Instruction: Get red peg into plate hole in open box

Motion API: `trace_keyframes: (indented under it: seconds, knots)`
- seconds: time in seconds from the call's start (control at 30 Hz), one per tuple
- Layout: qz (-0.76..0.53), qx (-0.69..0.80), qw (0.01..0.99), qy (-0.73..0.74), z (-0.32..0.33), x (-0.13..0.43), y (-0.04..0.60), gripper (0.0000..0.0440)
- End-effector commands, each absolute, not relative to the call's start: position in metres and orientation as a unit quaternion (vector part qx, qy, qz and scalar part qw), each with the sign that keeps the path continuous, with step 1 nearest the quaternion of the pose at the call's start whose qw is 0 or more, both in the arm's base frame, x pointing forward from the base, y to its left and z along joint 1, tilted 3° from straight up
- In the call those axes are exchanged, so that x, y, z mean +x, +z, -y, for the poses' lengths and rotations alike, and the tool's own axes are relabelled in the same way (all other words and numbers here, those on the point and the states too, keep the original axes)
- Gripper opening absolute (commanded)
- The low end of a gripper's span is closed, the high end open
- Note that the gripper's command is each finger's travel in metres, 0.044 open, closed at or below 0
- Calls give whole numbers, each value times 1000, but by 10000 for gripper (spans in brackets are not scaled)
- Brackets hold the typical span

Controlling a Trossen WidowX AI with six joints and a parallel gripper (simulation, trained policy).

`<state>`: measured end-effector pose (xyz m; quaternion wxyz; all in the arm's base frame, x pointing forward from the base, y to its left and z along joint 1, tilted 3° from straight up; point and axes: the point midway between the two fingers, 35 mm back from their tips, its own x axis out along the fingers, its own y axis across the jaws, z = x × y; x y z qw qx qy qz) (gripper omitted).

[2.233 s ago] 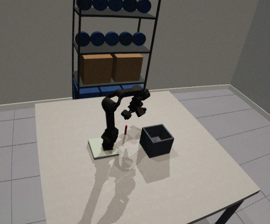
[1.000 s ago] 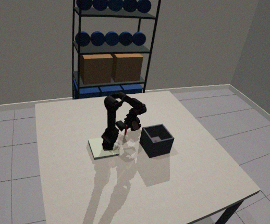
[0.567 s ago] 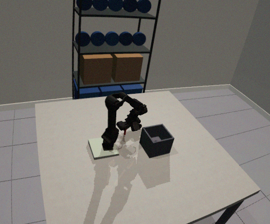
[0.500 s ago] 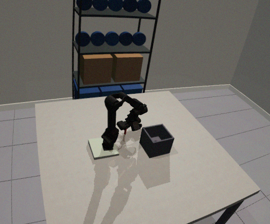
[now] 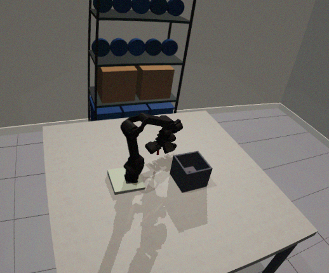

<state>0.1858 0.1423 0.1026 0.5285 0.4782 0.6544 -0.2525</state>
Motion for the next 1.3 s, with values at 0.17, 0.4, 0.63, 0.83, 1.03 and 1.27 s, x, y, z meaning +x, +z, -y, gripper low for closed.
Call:
trace_keyframes:
  seconds: [0.17, 0.4, 0.63, 0.83, 1.03, 1.27]
  knots:
    - [-621, 503, 567, -200, -135, 201, 152, 0]
    - [-577, 517, 604, -187, -114, 212, 190, 0]
    - [-531, 524, 634, -204, -85, 223, 219, 0]
    - [-503, 523, 645, -238, -57, 231, 227, 0]
    - [-494, 519, 639, -279, -33, 234, 224, 0]
    - [-494, 517, 626, -313, -11, 242, 218, 0]
